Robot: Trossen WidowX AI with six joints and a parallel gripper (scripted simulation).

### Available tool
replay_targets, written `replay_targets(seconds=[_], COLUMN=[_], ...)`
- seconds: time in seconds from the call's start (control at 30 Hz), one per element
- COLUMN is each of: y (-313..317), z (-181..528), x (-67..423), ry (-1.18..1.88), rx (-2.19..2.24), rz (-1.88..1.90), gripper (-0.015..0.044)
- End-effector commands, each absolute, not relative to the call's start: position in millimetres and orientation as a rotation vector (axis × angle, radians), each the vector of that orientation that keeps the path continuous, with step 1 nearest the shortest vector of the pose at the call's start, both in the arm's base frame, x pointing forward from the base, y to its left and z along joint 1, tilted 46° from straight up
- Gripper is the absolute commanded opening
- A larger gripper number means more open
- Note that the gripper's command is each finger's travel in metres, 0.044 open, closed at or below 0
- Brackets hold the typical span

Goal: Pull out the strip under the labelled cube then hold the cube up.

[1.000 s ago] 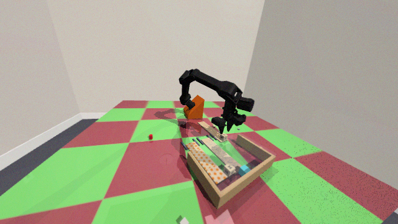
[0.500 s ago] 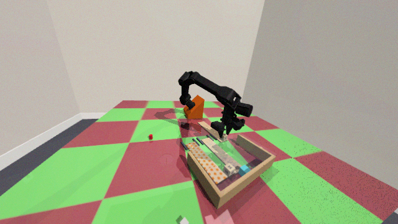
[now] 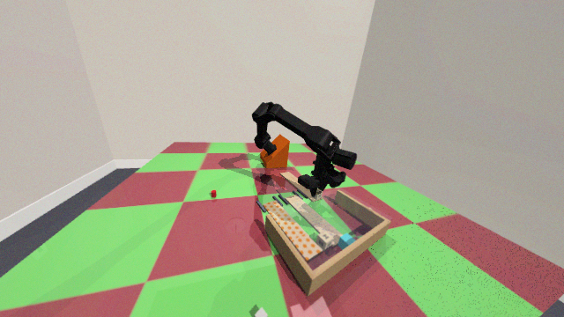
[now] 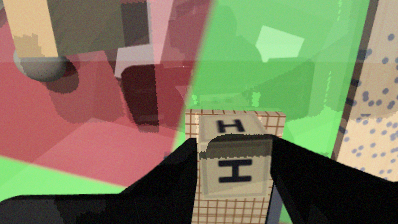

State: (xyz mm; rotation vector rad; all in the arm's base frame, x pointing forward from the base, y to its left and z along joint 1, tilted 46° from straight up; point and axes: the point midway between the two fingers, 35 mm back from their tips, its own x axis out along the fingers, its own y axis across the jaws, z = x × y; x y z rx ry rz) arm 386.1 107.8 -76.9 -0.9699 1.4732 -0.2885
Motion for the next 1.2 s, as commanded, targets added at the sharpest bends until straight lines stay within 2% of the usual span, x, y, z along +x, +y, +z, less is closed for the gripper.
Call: replay_targets(seconds=[0.0,0.17,0.3,0.77,1.17], y=[108.2,108.2,109.0,119.5,114.0], z=[-76.6,-76.6,-74.9,-41.7,-37.8], x=[386.3,386.3,383.8,325.8,304.8], ry=[1.473,1.473,1.473,1.475,1.476], rx=[-0.969,-0.969,-0.969,-0.979,-0.980], rz=[-0.289,-0.289,-0.288,-0.283,-0.282], gripper=[0.0125,0.0092,0.0000,0.0000,0.0000])
